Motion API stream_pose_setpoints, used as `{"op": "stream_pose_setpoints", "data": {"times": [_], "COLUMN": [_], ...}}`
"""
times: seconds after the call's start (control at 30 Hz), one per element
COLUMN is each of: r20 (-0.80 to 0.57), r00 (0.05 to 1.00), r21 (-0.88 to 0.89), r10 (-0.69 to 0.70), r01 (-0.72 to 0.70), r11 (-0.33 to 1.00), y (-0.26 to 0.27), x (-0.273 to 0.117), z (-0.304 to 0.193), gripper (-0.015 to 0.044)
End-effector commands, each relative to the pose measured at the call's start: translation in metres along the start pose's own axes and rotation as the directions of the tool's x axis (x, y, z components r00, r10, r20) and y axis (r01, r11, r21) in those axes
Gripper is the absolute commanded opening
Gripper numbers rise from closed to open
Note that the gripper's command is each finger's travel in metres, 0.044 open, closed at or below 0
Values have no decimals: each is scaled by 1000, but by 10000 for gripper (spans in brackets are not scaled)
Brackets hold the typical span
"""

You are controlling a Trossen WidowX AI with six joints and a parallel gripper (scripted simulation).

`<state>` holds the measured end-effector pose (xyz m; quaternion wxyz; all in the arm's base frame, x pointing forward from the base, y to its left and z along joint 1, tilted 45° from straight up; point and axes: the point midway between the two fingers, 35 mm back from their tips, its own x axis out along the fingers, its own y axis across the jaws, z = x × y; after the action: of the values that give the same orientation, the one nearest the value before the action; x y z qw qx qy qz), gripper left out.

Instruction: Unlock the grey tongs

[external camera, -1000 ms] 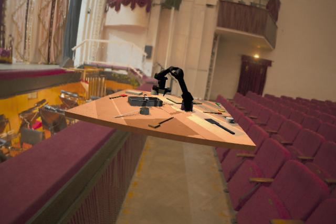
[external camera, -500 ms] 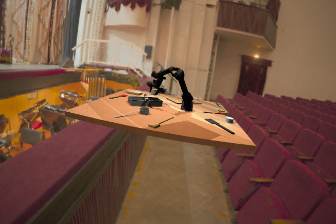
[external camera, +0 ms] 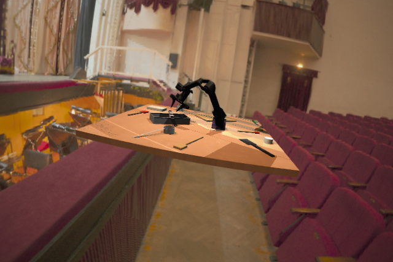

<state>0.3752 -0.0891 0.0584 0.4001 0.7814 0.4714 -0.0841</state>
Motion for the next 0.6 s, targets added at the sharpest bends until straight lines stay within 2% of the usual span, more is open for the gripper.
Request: {"op": "stream_pose_setpoints", "data": {"times": [0.0,0.57], "r20": [-3,0], "r00": [1000,1000], "r21": [-8,-10], "r10": [7,3], "r01": [-7,-3], "r11": [1000,1000], "y": [3,4], "x": [-1,23], "z": [0,3], "gripper": [260,260]}}
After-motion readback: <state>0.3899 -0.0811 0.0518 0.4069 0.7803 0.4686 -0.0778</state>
